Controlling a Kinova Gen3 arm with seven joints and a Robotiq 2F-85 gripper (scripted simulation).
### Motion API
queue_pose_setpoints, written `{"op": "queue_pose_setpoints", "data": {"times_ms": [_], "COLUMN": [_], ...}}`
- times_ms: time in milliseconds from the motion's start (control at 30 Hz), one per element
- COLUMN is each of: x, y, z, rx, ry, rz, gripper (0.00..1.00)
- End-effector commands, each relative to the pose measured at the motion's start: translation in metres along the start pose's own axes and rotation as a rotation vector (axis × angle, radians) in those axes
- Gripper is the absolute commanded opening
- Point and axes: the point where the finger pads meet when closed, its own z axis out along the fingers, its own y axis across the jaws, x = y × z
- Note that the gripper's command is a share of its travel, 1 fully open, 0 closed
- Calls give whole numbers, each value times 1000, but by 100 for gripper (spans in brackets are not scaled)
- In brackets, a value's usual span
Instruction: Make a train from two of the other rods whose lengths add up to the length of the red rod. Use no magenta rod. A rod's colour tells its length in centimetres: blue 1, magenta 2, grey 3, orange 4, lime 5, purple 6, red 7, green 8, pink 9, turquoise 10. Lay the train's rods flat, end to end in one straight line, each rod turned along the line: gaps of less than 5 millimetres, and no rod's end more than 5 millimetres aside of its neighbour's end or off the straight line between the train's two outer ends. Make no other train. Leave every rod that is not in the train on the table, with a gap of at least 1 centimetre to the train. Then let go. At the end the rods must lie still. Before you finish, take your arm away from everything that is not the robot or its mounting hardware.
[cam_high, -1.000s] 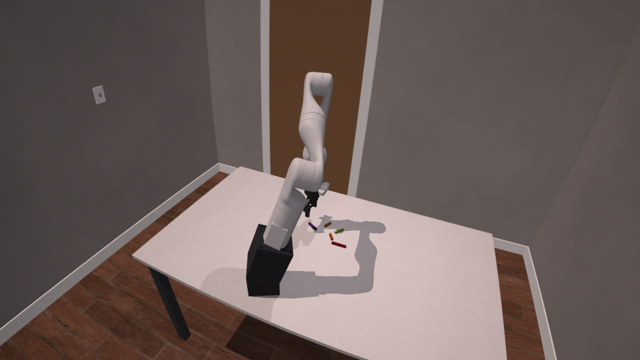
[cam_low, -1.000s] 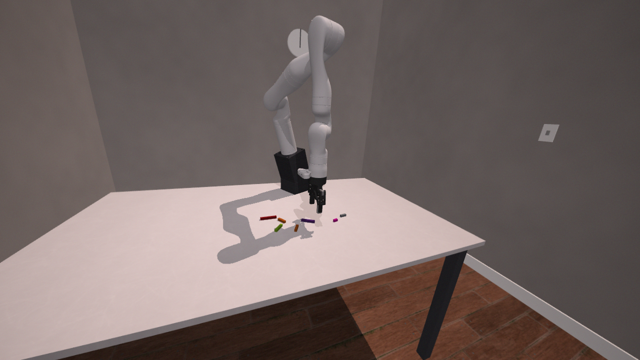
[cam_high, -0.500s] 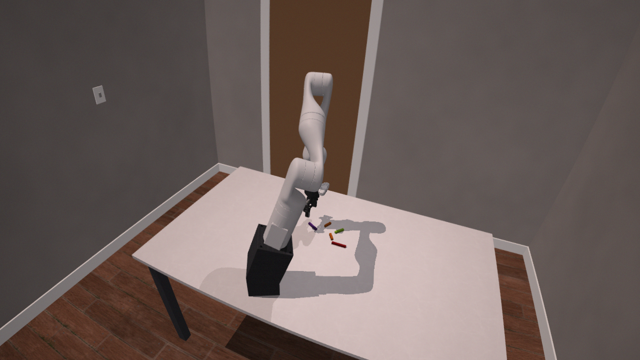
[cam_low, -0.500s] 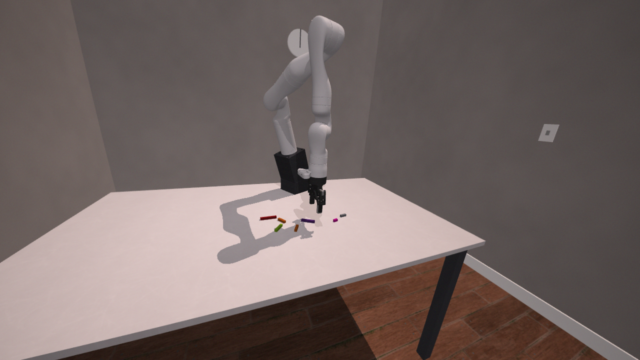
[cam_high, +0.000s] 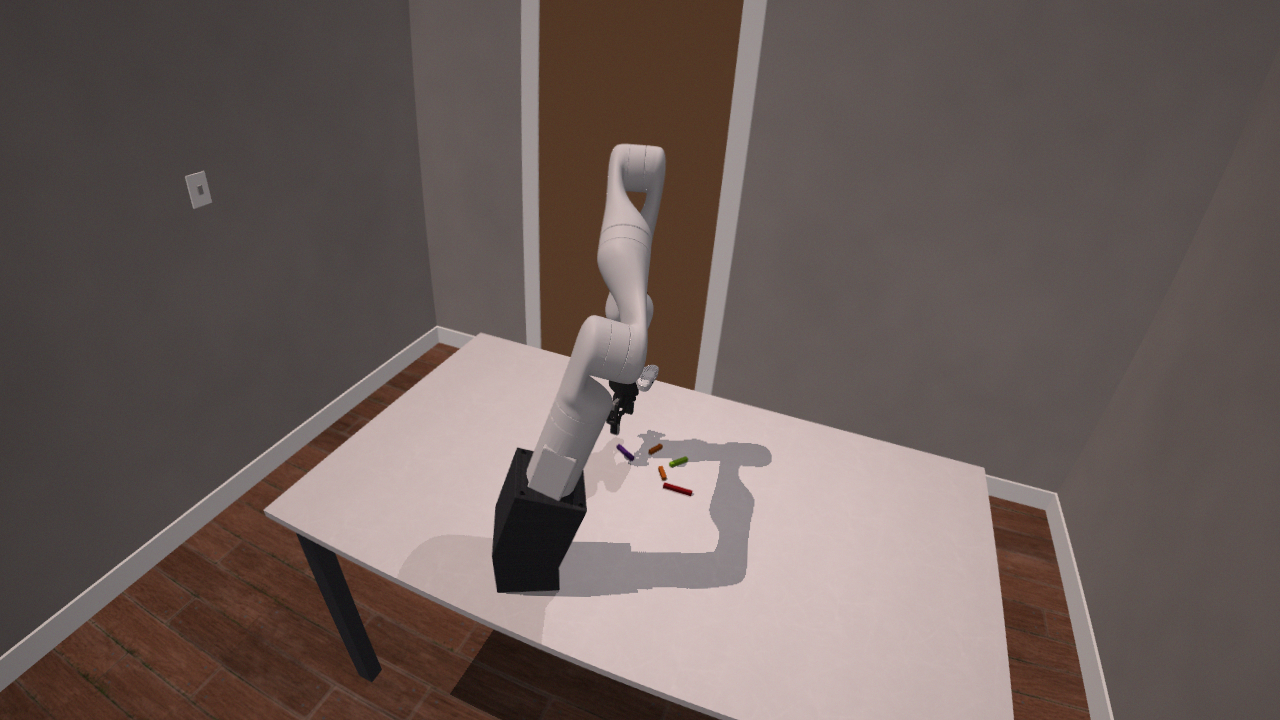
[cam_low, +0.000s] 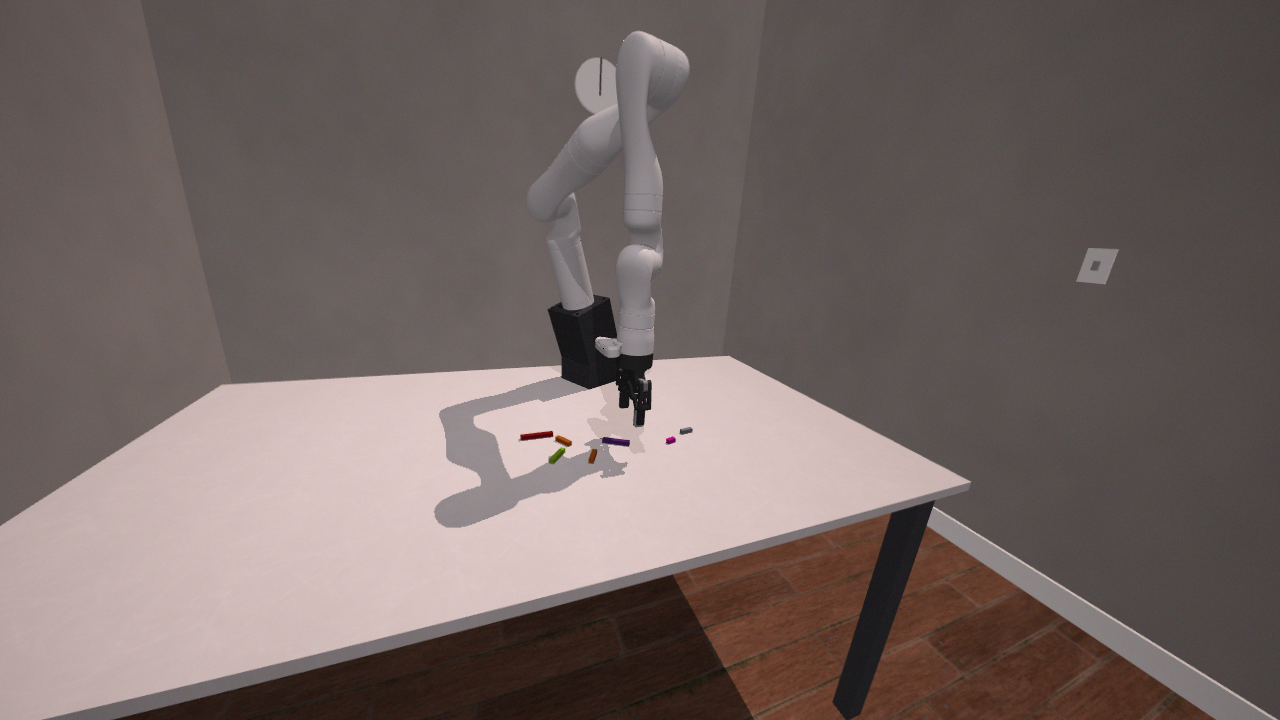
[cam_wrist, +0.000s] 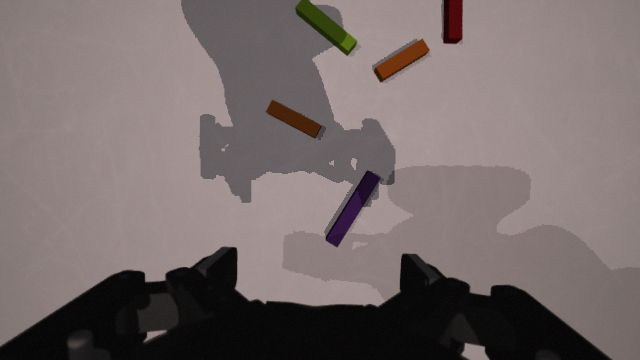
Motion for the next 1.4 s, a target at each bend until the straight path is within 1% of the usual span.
{"op": "queue_pose_setpoints", "data": {"times_ms": [0,833,900,933,1000,1033,1100,1233,1367], "x": [0,0,-4,-11,-11,-23,-56,-94,-134], "y": [-1,-1,-1,-1,-1,0,3,10,22], "z": [-1,-1,-1,-1,-1,-1,-2,-4,-7], "rx": [1,1,2,2,2,3,4,5,4], "ry": [-1,-1,-1,0,0,0,0,0,1], "rz": [0,0,-3,-10,-10,-22,-52,-88,-124], "gripper": [100,100,100,100,100,100,100,100,100]}}
